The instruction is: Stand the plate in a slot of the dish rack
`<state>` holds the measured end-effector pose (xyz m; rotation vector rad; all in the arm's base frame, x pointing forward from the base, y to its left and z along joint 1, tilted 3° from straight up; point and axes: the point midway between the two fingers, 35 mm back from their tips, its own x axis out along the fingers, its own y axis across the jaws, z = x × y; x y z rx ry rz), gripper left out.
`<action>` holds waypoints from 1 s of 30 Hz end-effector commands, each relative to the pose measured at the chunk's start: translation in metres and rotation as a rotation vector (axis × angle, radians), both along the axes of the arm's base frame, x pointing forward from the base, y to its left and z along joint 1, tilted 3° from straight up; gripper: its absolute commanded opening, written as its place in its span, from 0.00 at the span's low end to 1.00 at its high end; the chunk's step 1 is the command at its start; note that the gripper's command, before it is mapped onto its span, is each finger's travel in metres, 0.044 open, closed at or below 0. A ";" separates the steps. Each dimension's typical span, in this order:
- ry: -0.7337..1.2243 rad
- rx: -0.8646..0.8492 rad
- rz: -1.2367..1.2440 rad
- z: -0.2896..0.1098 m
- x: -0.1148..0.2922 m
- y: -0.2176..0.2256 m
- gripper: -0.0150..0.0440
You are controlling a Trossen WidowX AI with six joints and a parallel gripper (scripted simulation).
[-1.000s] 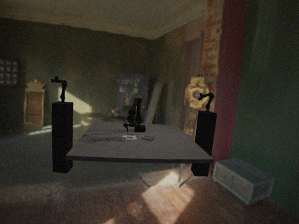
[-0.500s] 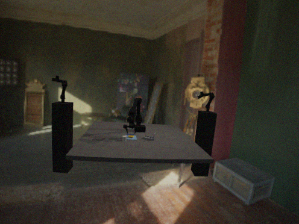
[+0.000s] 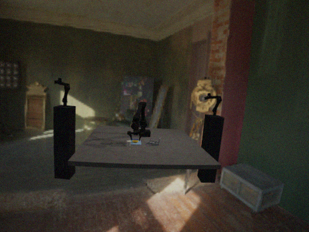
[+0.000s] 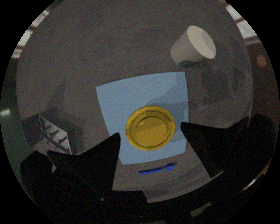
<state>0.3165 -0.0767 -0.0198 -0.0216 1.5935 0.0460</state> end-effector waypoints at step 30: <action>0.003 -0.003 -0.001 -0.017 -0.003 0.000 0.68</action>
